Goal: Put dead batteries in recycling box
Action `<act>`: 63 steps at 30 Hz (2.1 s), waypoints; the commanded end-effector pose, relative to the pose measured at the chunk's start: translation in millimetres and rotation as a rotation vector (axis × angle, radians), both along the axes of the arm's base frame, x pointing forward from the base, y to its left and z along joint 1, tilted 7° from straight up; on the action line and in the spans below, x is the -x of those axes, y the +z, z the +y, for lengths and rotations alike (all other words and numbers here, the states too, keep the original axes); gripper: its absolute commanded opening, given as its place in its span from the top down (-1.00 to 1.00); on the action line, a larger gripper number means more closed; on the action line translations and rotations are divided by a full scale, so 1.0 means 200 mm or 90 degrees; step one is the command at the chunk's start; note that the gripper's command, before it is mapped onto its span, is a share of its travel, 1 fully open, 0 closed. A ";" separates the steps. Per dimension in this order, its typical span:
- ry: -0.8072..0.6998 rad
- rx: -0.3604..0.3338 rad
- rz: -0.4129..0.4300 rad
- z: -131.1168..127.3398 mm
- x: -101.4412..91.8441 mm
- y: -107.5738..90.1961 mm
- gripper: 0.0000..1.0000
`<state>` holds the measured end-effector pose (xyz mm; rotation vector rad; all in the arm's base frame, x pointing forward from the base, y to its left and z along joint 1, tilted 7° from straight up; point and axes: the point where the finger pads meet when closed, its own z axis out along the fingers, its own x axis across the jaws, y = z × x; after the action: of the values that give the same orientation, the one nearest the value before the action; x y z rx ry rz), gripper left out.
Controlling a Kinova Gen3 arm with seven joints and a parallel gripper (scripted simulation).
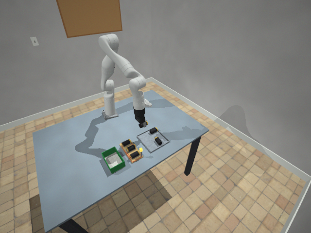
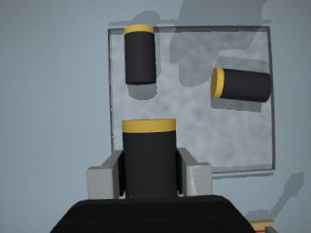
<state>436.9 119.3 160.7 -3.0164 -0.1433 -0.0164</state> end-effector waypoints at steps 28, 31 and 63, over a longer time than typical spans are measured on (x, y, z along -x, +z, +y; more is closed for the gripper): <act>-0.001 0.000 -0.003 -0.38 -0.09 -0.03 -0.15; -0.001 0.000 -0.003 -0.49 -0.11 -0.05 -0.15; -0.001 0.000 -0.003 -1.41 -0.31 -0.16 -0.15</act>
<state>498.5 -157.9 131.1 -3.0174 -0.1521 -0.0256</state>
